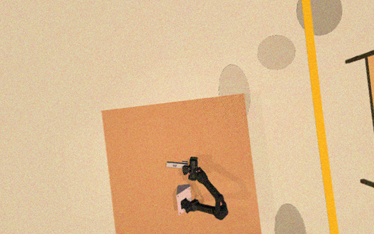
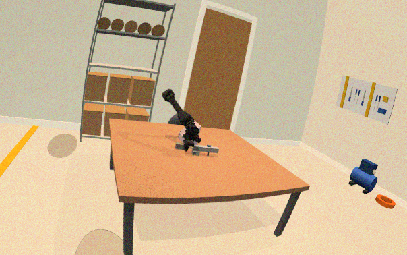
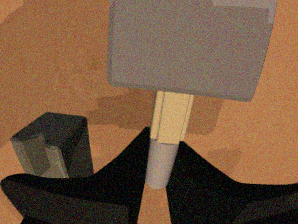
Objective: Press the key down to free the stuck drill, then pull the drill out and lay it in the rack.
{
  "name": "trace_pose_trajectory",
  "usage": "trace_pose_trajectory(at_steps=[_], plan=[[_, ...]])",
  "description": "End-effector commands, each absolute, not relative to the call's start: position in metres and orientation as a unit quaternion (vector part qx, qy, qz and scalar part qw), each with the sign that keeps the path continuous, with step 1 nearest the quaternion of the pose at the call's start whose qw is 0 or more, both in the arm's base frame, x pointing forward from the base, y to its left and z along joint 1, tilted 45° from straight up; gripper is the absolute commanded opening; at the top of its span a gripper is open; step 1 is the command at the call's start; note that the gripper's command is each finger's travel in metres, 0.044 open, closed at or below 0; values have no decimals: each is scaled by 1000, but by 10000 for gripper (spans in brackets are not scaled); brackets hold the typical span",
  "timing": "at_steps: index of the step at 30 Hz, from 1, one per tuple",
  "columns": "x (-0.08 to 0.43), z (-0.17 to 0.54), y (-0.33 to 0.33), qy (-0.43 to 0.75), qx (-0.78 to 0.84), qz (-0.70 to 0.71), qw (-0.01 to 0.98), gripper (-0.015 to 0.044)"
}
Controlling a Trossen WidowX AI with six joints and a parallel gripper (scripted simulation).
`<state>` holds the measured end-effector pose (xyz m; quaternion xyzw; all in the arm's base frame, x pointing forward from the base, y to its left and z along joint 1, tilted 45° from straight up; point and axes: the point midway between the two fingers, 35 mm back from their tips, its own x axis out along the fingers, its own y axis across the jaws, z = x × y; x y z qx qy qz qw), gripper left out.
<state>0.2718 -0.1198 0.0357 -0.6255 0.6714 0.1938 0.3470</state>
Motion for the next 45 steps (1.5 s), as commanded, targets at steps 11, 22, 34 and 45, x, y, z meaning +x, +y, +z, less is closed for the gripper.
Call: trace_pose_trajectory(at_steps=[11,22,34,45], plan=[[267,52,-133,670,-628,192,347,0],[267,52,-136,672,-626,192,345,157],[268,49,-134,670,-628,192,347,440],[269,47,-131,670,-628,192,347,440]])
